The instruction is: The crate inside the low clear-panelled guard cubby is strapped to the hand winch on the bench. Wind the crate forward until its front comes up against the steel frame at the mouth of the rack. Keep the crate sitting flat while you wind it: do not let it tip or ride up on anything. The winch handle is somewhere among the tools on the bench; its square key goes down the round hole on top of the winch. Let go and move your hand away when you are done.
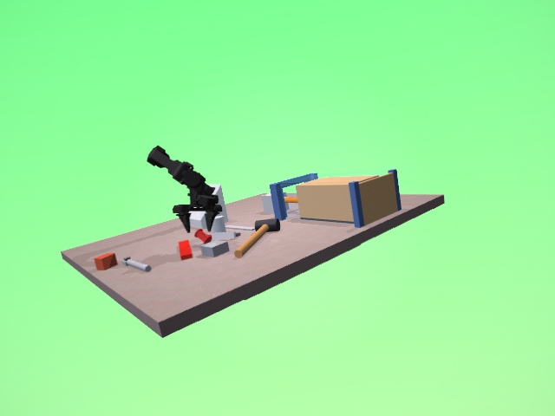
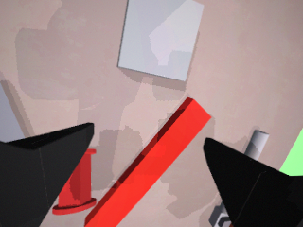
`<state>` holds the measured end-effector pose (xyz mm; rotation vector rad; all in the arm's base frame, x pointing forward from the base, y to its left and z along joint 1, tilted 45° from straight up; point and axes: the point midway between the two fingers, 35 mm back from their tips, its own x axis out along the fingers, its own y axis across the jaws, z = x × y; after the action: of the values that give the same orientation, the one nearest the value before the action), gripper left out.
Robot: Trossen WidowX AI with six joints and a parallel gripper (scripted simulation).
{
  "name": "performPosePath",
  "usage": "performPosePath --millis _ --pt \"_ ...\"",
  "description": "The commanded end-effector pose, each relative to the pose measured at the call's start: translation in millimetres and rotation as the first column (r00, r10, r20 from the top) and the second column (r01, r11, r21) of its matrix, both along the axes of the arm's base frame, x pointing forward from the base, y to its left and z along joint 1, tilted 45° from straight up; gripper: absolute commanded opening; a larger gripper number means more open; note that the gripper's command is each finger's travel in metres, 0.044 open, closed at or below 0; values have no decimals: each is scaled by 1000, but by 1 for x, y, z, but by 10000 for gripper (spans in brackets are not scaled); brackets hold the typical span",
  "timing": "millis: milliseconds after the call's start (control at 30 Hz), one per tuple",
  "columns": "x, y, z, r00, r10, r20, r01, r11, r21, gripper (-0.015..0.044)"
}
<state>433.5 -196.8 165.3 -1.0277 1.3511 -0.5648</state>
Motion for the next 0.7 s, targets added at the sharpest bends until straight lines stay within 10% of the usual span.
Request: performPosePath --millis 0,667 --pt "-32 42 -54 975 74 -209 -46 990 137 440" --pt "-55 46 -99 945 108 -309 -47 979 198 440"
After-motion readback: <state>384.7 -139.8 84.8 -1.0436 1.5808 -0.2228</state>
